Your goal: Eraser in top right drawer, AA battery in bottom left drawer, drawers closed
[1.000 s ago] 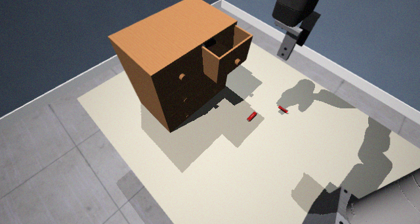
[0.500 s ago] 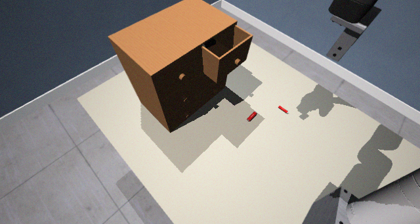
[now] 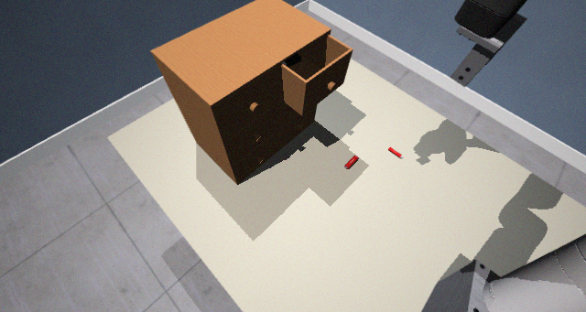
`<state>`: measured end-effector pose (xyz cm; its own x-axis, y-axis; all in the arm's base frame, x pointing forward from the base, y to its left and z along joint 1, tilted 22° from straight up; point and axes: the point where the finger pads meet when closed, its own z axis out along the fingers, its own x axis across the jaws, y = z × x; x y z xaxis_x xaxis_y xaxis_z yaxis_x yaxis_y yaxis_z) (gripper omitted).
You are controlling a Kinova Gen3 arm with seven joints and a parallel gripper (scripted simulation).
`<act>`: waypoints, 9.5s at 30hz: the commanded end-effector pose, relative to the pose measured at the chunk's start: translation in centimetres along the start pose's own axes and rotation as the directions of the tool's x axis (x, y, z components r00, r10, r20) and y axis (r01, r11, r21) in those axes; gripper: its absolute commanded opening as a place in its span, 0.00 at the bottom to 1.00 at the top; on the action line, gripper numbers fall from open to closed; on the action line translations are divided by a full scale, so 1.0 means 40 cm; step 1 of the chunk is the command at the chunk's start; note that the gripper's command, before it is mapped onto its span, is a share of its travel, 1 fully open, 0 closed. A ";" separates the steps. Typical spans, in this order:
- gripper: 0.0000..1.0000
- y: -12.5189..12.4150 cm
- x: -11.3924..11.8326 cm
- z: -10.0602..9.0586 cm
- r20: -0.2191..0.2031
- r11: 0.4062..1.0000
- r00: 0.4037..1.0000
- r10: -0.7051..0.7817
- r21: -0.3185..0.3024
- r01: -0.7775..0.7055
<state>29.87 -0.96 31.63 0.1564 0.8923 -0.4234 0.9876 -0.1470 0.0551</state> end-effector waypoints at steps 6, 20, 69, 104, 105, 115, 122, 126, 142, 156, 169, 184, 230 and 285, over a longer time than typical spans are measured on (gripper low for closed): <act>1.00 0.014 -0.040 0.050 0.062 0.997 0.997 0.054 -0.053 -0.051; 1.00 0.094 -0.122 0.158 0.163 0.945 0.973 0.161 -0.311 -0.105; 0.00 0.156 0.063 0.207 -0.081 0.678 0.996 -0.031 -0.734 -0.038; 0.00 0.163 0.064 0.213 -0.080 0.678 0.996 -0.031 -0.734 -0.038; 0.00 0.163 0.064 0.213 -0.080 0.678 0.996 -0.031 -0.734 -0.038; 0.00 0.173 0.065 0.221 -0.080 0.679 0.996 -0.031 -0.734 -0.038; 0.00 0.178 0.065 0.225 -0.079 0.678 0.996 -0.030 -0.734 -0.038; 0.00 0.180 0.065 0.229 -0.079 0.678 0.996 -0.030 -0.734 -0.038; 0.00 0.195 0.066 0.248 -0.077 0.679 0.997 -0.028 -0.733 -0.038; 0.00 0.212 0.060 0.268 -0.070 0.676 0.997 -0.021 -0.736 -0.037; 0.00 0.237 0.064 0.303 -0.071 0.678 0.997 -0.021 -0.734 -0.038; 0.00 0.258 0.063 0.344 -0.064 0.683 0.998 -0.021 -0.730 -0.032; 0.00 0.306 0.068 0.421 -0.062 0.682 0.998 -0.025 -0.731 -0.028; 0.00 0.306 0.065 0.417 -0.057 0.680 0.998 -0.025 -0.733 -0.025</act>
<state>42.30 -7.22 15.95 0.1304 0.9199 -0.3699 0.6972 0.1802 0.6939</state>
